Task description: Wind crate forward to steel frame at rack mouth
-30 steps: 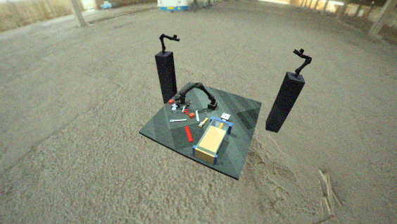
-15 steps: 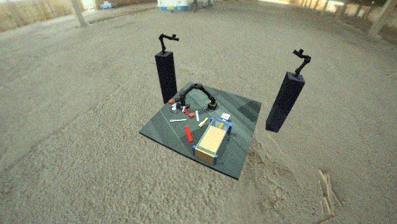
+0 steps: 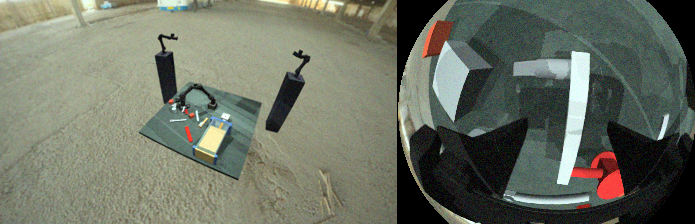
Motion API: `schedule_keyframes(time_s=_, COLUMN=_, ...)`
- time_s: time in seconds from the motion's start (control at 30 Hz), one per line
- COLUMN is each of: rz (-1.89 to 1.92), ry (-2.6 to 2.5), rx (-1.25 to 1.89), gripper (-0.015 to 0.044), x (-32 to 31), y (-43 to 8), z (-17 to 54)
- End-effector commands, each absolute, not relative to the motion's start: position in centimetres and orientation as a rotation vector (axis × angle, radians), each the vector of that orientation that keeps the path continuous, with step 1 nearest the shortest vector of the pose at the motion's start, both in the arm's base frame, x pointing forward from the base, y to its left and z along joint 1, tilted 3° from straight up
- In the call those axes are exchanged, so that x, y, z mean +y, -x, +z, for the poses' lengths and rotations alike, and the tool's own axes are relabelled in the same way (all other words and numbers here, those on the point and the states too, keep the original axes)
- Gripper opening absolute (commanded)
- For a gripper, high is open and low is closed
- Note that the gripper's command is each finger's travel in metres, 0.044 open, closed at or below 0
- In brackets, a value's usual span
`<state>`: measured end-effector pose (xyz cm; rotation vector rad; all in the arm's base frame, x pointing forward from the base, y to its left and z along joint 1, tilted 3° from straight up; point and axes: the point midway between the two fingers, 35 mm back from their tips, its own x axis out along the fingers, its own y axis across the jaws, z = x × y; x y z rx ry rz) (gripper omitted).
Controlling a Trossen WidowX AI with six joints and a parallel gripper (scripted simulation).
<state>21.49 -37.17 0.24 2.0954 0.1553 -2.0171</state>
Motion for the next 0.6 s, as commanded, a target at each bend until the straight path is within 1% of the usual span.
schedule_keyframes(time_s=0.0, rz=-2.016, ry=-2.095, rx=0.154, gripper=0.0373, x=-37.19, y=-21.50, z=0.30)
schedule_keyframes(time_s=0.57, rz=-2.016, ry=-2.095, rx=0.154, gripper=0.0260, x=-37.19, y=-21.50, z=0.30)
